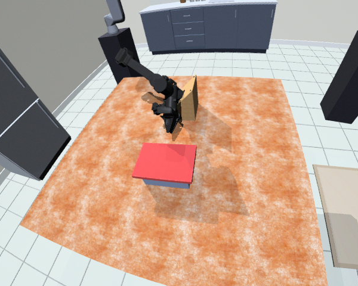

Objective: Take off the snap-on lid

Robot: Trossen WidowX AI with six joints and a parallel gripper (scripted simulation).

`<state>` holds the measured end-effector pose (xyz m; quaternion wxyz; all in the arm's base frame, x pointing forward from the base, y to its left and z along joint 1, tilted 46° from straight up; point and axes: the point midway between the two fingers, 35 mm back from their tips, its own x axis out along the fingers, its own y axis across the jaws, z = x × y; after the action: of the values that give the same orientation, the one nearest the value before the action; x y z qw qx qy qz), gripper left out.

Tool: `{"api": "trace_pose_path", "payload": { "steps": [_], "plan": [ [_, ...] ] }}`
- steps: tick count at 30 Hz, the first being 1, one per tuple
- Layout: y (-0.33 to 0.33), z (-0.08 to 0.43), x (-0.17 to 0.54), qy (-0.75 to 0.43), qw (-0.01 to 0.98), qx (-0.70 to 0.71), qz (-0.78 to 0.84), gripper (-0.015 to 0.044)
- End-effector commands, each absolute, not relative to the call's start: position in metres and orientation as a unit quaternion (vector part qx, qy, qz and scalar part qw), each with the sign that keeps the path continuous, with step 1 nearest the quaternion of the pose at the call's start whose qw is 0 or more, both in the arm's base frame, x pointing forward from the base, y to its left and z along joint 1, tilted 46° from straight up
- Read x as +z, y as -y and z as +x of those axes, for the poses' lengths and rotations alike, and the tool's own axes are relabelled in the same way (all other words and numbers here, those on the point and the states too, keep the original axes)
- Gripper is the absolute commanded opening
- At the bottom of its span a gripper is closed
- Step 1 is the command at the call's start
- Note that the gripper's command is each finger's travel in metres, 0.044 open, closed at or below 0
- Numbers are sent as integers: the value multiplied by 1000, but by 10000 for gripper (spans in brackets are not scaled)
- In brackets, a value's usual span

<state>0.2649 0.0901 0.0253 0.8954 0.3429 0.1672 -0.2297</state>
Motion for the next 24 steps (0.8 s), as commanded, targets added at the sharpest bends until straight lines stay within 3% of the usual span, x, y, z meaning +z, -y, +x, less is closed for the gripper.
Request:
{"api": "trace_pose_path", "payload": {
  "steps": [1,24],
  "plan": [
    [-89,270,22,-171,895,-229,341,235],
    [-79,302,5,-171,895,-230,342,235]
  ]
}}
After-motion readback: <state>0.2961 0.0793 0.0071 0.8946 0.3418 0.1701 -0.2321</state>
